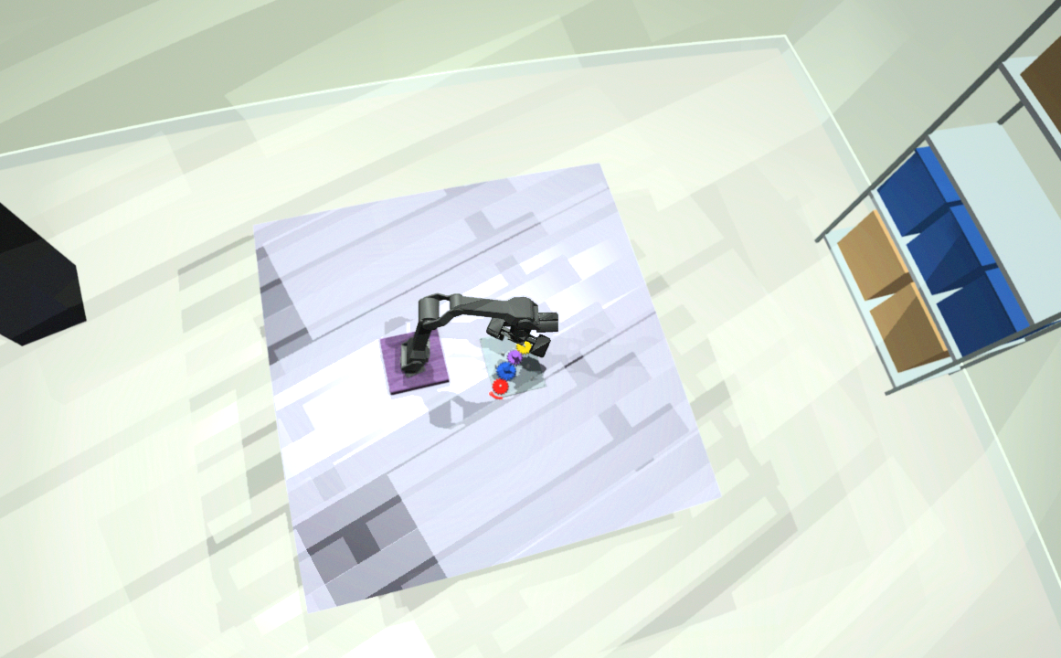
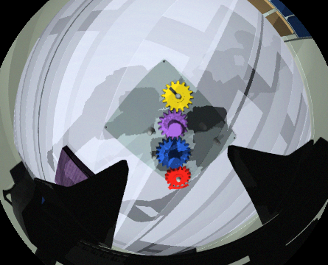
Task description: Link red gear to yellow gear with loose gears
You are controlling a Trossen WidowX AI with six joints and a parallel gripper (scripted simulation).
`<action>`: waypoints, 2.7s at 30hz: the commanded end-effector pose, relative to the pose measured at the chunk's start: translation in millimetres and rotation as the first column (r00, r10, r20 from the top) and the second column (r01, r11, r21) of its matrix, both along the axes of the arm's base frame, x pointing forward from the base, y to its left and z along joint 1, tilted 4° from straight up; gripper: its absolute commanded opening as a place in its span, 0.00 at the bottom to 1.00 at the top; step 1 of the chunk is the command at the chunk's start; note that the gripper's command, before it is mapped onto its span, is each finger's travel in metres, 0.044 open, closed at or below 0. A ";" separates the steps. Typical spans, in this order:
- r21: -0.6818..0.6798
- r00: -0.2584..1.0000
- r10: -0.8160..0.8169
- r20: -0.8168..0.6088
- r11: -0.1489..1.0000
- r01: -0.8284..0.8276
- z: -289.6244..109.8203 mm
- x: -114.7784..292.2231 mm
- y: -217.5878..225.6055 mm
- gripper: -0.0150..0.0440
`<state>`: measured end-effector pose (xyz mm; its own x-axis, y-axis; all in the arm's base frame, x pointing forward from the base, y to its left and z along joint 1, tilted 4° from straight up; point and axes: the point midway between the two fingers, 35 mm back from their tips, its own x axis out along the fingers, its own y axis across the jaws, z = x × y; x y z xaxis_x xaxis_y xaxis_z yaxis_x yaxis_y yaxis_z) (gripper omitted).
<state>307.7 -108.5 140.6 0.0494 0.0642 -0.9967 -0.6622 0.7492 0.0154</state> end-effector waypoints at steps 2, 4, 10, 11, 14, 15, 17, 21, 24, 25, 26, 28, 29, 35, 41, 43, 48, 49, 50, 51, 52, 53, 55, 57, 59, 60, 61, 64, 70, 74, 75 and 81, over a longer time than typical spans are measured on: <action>0.000 1.000 0.005 0.000 1.000 -0.005 0.4 -0.1 0.0 1.00; 0.000 1.000 0.005 -0.001 1.000 -0.005 2.4 2.6 9.9 1.00; 0.001 1.000 0.005 -0.002 1.000 -0.005 19.5 11.9 100.1 1.00; 0.002 1.000 0.005 -0.002 1.000 -0.005 22.5 10.8 115.5 1.00; 0.005 1.000 0.005 -0.002 1.000 -0.005 31.2 3.0 160.9 1.00; 0.007 1.000 0.005 -0.002 1.000 -0.005 34.0 -1.1 175.6 1.00; 0.010 1.000 0.005 -0.002 1.000 -0.005 39.8 -11.5 204.1 1.00; 0.020 1.000 0.025 -0.001 0.999 -0.025 50.3 -39.2 254.6 1.00; 0.026 1.000 0.012 -0.004 1.000 -0.012 57.4 -61.3 283.7 1.00; 0.027 1.000 0.008 -0.005 1.000 -0.008 59.2 -67.5 290.6 1.00; 0.028 1.000 0.006 -0.005 1.000 -0.006 60.3 -71.3 294.7 1.00; 0.028 1.000 0.005 -0.005 1.000 -0.005 60.7 -72.6 296.0 1.00; 0.028 1.000 0.005 -0.005 1.000 -0.005 60.7 -72.6 296.0 1.00; 0.028 1.000 0.005 -0.005 1.000 -0.005 60.7 -72.6 296.0 1.00; 0.028 1.000 0.005 -0.005 1.000 -0.005 60.7 -72.6 296.0 1.00; 0.028 1.000 0.005 -0.005 1.000 -0.005 60.7 -72.6 296.0 1.00; 0.028 1.000 0.005 -0.005 1.000 -0.005 60.7 -72.6 296.0 1.00; 0.028 1.000 0.005 -0.005 1.000 -0.005 60.7 -72.6 296.0 1.00; 0.028 1.000 0.005 -0.005 1.000 -0.005 60.7 -72.6 296.0 1.00; 0.028 1.000 0.005 -0.005 1.000 -0.005 60.7 -72.6 296.0 1.00; 0.028 1.000 0.005 -0.005 1.000 -0.005 60.7 -72.6 296.0 1.00; 0.028 1.000 0.005 -0.005 1.000 -0.005 60.7 -72.6 296.0 1.00; 0.028 1.000 0.005 -0.005 1.000 -0.005 60.7 -72.6 296.0 1.00; 0.028 1.000 0.005 -0.005 1.000 -0.005 60.7 -72.6 296.0 1.00; 0.028 1.000 0.005 -0.005 1.000 -0.005 60.7 -72.6 296.0 1.00; 0.028 1.000 0.005 -0.005 1.000 -0.005 60.7 -72.6 296.0 1.00; 0.028 1.000 0.005 -0.005 1.000 -0.005 60.7 -72.6 296.0 1.00; 0.028 1.000 0.005 -0.005 1.000 -0.005 60.7 -72.6 296.0 1.00; 0.028 1.000 0.005 -0.005 1.000 -0.005 60.7 -72.6 296.0 1.00; 0.028 1.000 0.005 -0.005 1.000 -0.005 60.7 -72.6 296.0 1.00; 0.028 1.000 0.005 -0.005 1.000 -0.005 60.7 -72.6 296.0 1.00; 0.028 1.000 0.005 -0.005 1.000 -0.005 60.7 -72.6 296.0 1.00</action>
